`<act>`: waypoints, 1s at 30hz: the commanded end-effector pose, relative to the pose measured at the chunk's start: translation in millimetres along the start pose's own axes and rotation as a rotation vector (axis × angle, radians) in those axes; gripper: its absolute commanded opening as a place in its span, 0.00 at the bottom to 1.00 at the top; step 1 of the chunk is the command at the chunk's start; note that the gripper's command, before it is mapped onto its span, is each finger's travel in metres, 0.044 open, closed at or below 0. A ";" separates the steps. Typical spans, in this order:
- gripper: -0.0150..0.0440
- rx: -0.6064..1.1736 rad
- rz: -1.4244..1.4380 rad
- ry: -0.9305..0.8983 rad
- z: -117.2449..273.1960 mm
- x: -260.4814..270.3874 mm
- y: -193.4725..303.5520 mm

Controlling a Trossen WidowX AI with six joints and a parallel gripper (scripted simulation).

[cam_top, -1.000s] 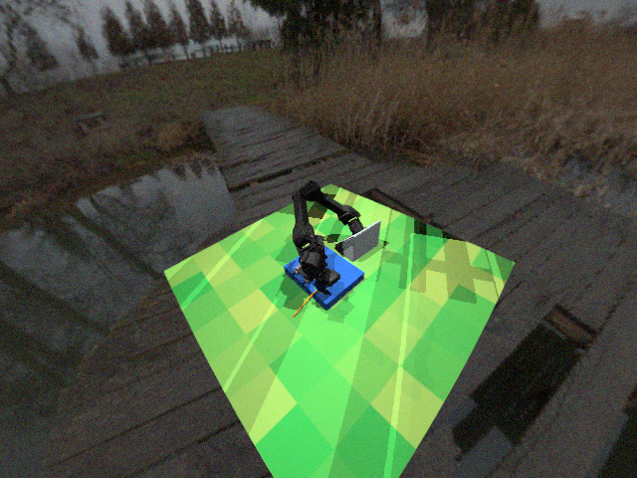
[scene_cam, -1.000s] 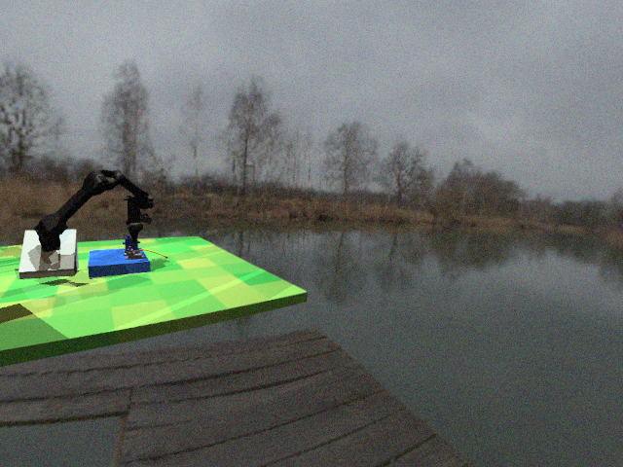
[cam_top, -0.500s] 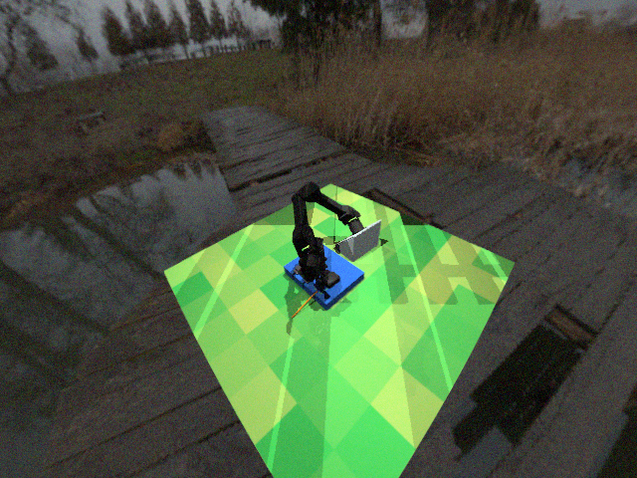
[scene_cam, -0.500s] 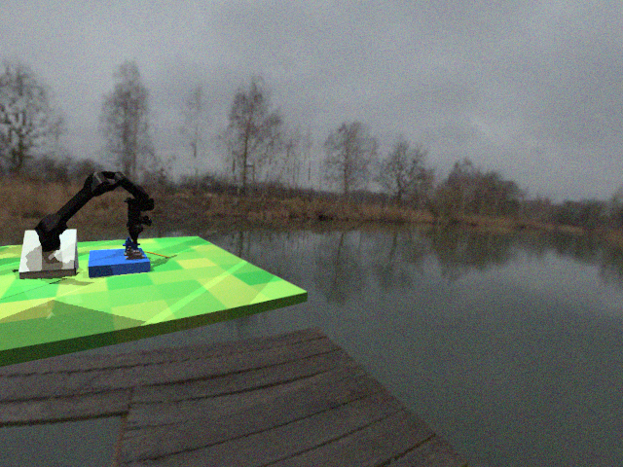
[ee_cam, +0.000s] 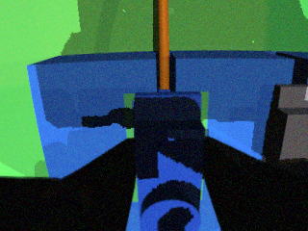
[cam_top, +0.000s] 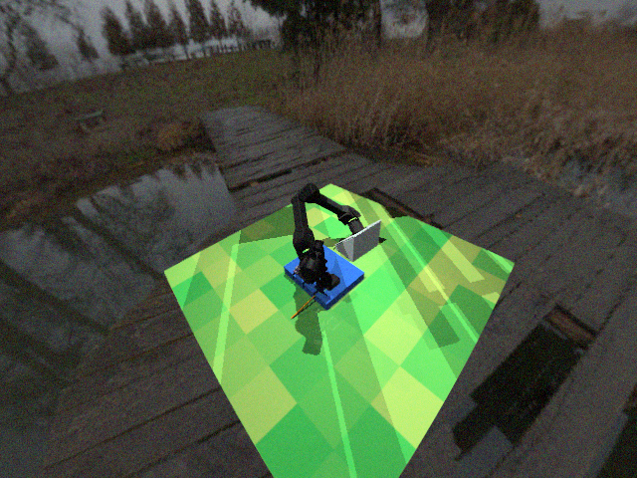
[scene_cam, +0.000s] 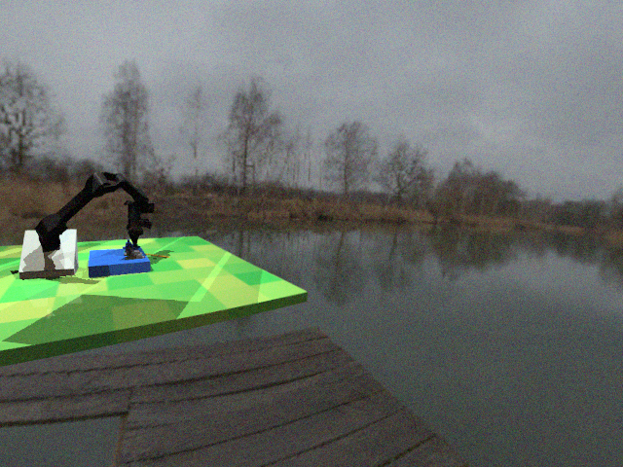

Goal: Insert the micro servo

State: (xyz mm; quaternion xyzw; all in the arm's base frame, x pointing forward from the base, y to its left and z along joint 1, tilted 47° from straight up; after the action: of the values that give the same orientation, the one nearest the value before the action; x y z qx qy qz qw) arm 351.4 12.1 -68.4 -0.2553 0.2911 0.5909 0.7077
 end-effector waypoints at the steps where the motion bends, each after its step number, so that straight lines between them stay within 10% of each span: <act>1: 0.25 -0.002 0.006 0.005 -4.0 0.1 0.8; 18: 0.25 -0.002 0.006 0.006 -18.4 -0.1 0.8; 25: 0.57 -0.002 0.006 0.006 -16.2 -0.1 0.3; 30: 0.57 -0.002 0.007 0.004 7.0 0.1 1.0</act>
State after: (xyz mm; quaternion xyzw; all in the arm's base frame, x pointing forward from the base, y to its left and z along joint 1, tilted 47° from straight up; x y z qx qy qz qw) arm 347.0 3.9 -75.4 -0.2538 0.3005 0.5927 0.7028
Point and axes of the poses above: the point midway between the two fingers, 35 mm back from their tips, its own z axis back along the fingers, its own x axis across the jaws, y = z × x, the point moved 1 cm from there along z, back along the fingers, and after that the axes turned 3 degrees about -z, right-handed, at the moved point
